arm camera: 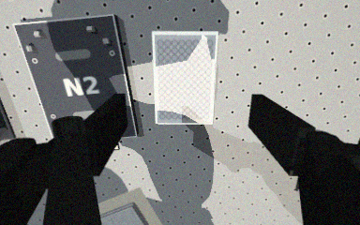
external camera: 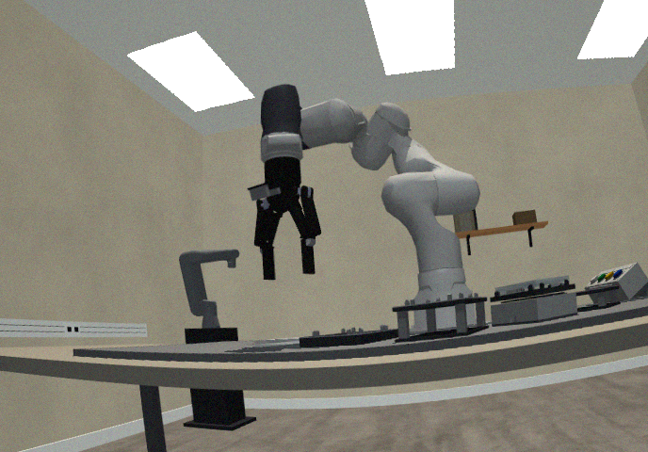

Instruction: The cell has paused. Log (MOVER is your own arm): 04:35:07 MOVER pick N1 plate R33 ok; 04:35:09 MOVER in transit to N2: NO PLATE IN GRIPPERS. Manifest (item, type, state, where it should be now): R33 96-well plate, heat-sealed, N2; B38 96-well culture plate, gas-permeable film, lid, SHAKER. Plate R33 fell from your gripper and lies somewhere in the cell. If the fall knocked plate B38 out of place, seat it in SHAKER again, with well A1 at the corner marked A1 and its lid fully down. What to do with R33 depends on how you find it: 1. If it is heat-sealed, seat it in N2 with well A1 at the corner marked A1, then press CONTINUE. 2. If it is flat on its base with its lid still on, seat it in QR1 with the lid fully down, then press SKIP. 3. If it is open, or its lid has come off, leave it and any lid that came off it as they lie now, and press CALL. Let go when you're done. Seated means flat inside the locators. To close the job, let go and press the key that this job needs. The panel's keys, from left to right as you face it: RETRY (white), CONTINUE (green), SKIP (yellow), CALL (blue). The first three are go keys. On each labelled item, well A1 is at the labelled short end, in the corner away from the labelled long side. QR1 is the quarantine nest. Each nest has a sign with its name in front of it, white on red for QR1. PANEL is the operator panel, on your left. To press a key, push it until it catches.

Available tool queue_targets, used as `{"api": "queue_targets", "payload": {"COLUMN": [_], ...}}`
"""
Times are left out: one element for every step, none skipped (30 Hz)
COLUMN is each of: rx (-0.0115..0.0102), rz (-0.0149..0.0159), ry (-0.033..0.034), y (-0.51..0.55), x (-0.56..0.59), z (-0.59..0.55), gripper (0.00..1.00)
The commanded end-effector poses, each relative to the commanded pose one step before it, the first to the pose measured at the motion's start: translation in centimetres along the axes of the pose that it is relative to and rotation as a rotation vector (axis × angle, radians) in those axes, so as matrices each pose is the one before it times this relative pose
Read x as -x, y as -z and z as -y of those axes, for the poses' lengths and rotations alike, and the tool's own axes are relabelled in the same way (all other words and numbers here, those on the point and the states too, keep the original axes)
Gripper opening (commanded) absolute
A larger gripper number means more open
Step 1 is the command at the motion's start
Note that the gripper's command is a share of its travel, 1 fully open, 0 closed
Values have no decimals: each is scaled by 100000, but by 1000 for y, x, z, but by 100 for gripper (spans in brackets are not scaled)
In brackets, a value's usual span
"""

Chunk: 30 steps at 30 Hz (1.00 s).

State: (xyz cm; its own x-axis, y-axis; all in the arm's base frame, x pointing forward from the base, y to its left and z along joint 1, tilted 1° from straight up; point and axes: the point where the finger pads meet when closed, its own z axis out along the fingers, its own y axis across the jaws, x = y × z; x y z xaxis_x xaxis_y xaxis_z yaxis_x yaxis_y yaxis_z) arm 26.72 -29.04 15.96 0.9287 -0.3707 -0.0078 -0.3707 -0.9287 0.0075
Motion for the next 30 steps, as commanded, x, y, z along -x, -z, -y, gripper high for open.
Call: {"api": "queue_targets", "payload": {"rx": [251, 0, 0, 0, 0, 0, 0, 0, 0, 0, 0, 0, 0, 0, 0, 0, 0, 0, 0, 0, 0, 0, 0, 0, 0, 0, 0, 0, 0, 0], "rz": [228, 0, 0, 0, 0, 0, 0, 0, 0, 0, 0, 0, 0, 0, 0, 0, 0, 0, 0, 0, 0, 0, 0, 0, 0, 0, 0, 0, 0, 0], "ry": [398, 0, 0, 0, 0, 0, 0, 0, 0, 0, 0, 0, 0, 0, 0, 0, 0, 0, 0, 0, 0, 0, 0, 0, 0, 0, 0, 0, 0, 0], "y": [-2, 0, 0, 0, 0, 0, 0, 0, 0, -1, -4, -11, -20, -33, -47, -63, -81, -99, -119, -139, 0, 0, -160, -181, -202, -222, -242, -261, -275, -289], "x": [102, 0, 0, 0, 0, 0, 0, 0, 0, 0, 0, 0, 0, 0, 0, 0, 0, 0, 1, -1, 0, 0, 0, 1, -1, 0, 0, 0, 0, 1], "z": [-139, 0, 0, 0, 0, 0, 0, 0, 0, 0, 0, 0, 0, 0, 0, 0, 0, 0, 0, 0, 0, 0, 0, 0, 0, 0, 0, 0, 0, 0], "gripper": [70, 70, 70, 70, 70, 70, 70, 70, 70, 70, 70, 70, 70, 70, 70, 70, 70, 70, 70, 70, 70, 70, 70, 70, 70, 70, 70, 70, 70, 70]}}
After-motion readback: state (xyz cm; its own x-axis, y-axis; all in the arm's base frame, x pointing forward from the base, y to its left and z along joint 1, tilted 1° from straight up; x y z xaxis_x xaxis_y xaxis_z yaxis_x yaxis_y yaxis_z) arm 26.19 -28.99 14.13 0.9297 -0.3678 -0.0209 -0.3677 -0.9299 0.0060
